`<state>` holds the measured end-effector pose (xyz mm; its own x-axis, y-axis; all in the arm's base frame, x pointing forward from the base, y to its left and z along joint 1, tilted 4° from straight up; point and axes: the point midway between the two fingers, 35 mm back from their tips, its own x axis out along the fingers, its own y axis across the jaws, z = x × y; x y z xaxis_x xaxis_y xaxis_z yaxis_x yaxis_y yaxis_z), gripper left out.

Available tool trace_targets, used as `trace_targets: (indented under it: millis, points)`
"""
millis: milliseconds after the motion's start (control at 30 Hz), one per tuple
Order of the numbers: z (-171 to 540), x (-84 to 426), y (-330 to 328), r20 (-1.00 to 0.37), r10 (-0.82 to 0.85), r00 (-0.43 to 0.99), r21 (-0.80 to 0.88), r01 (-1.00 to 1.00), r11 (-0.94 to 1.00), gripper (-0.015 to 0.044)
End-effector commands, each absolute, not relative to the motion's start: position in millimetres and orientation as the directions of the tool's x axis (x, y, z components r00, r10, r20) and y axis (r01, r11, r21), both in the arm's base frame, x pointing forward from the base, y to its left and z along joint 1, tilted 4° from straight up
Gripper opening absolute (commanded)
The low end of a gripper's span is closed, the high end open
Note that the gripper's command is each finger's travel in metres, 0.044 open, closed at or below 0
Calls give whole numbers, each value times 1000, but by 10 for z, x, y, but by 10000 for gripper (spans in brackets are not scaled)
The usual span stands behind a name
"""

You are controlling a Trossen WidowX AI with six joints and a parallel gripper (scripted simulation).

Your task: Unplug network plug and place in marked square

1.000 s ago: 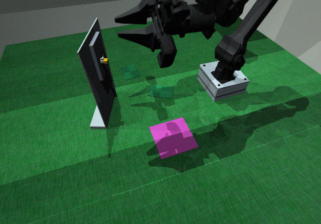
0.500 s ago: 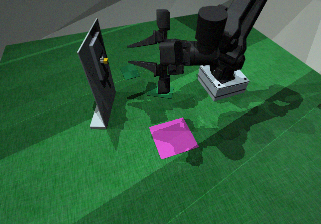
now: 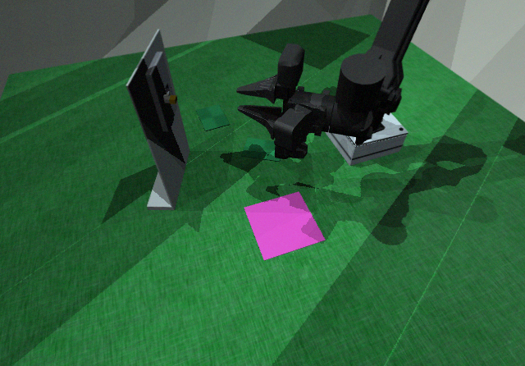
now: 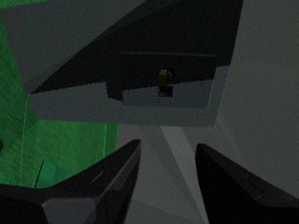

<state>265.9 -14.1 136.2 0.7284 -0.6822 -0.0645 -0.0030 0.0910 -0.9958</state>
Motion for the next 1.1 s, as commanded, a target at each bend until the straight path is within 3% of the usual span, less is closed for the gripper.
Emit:
trace_targets:
  millis: [0, 500, 1067]
  points:
    - [1335, 2631, -149, -64, -689, 722, -997, -20, 71, 156]
    - [1316, 3132, -422, -60, -689, 722, -997, -17, 69, 156]
    - [1317, 3346, -525, -58, -689, 722, -998, -15, 68, 156]
